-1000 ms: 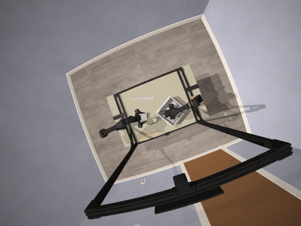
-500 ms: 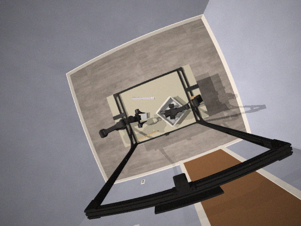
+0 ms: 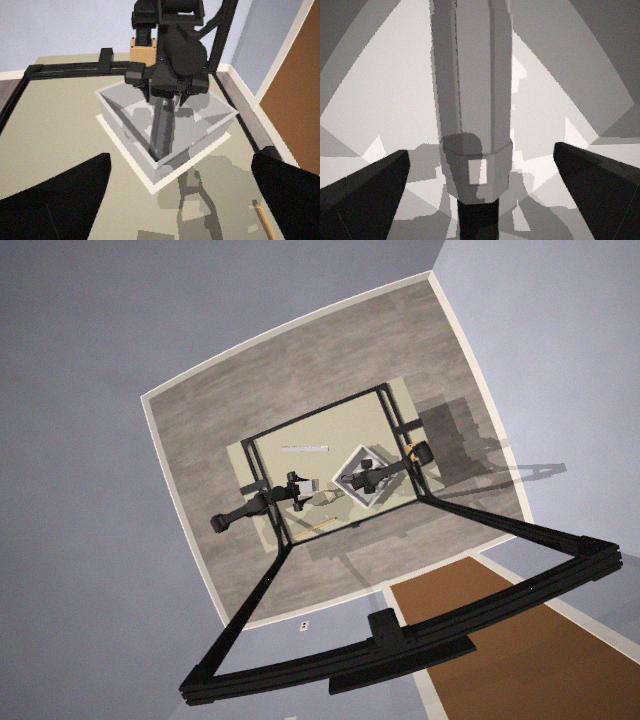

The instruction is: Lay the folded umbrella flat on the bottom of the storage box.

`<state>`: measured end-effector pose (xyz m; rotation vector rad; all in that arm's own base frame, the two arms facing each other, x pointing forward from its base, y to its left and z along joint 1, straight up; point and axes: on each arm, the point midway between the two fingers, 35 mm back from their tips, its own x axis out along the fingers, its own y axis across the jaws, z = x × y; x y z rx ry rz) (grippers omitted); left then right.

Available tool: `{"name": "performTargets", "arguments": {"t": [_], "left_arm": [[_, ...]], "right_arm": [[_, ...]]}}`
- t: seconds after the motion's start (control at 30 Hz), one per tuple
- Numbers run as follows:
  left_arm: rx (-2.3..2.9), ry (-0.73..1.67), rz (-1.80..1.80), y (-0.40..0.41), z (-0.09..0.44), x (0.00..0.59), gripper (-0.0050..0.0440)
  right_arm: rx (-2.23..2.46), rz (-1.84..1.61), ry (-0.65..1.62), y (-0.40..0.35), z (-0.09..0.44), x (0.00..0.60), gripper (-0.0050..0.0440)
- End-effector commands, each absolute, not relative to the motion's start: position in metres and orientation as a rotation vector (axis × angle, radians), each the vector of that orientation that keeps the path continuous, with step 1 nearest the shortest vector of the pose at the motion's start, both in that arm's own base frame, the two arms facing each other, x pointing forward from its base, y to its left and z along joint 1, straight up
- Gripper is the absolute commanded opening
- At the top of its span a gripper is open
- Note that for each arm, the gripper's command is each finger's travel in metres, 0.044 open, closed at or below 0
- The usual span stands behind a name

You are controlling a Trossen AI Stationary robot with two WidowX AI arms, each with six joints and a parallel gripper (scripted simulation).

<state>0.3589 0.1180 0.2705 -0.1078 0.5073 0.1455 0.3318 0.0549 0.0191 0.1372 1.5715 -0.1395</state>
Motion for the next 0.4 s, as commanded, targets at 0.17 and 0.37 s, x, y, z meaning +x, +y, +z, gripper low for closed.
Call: {"name": "performTargets", "arguments": {"t": [0.17, 0.37], "left_arm": [[-0.102, 0.505, 0.142, 0.118, 0.271, 0.359, 0.0400], [-0.102, 0.505, 0.142, 0.118, 0.271, 0.359, 0.0400]], "right_arm": [[0.154, -0.162, 1.557, 0.036, 0.054, 0.241, 0.0400], [0.165, -0.179, 1.550, 0.023, 0.052, 0.170, 0.0400]]}}
